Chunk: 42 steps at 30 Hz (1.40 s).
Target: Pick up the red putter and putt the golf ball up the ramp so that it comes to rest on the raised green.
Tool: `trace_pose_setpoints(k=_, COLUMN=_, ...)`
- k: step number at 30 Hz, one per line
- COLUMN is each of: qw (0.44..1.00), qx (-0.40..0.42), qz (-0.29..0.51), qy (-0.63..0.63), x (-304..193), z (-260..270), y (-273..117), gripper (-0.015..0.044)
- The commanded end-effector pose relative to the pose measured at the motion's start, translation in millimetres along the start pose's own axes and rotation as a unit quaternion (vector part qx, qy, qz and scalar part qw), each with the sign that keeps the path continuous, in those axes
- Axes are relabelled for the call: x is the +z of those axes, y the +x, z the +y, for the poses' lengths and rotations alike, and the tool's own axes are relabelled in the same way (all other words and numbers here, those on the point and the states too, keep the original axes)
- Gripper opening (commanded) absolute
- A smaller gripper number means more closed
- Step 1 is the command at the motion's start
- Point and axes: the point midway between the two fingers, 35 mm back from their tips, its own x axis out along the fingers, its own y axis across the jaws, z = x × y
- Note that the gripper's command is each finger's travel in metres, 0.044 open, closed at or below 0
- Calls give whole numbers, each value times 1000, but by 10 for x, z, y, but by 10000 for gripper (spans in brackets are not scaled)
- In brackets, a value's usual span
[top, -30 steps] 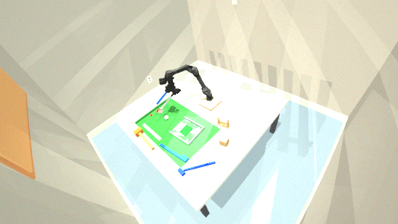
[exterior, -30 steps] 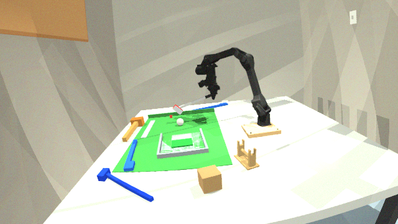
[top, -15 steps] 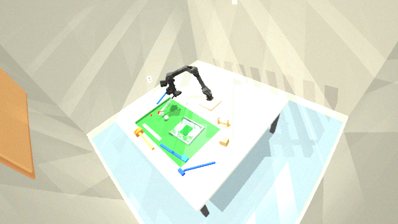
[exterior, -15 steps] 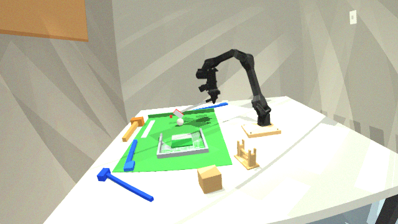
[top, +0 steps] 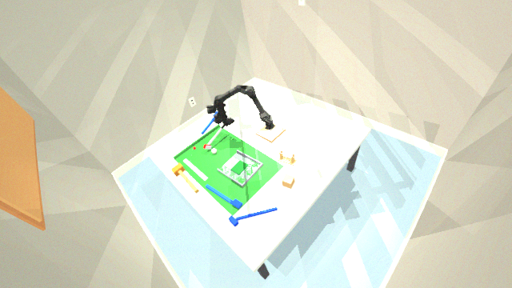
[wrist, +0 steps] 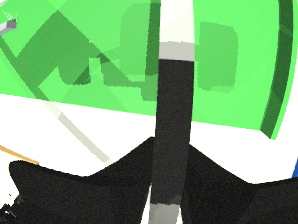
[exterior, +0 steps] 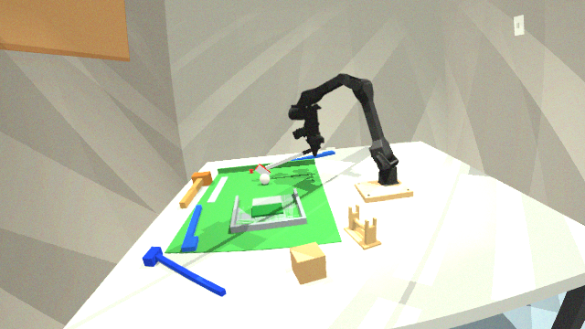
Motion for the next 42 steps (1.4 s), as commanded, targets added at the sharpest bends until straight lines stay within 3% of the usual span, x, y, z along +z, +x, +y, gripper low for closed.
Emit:
trace_pose_setpoints(k=1, qw=1000, qx=0, qz=0, qy=0, x=1, z=-1, y=-7, gripper=0)
trace_pose_setpoints(k=23, qw=1000, qx=-1, qz=1, qy=2, x=-5, z=-250, y=29, gripper=0)
trace_pose_setpoints(k=33, qw=1000, qx=2, qz=-1, qy=-1, x=14, z=993, y=19, gripper=0)
trace_pose_setpoints(k=42, qw=1000, qx=3, qz=-1, qy=-1, x=6, z=1066, y=-124, gripper=0)
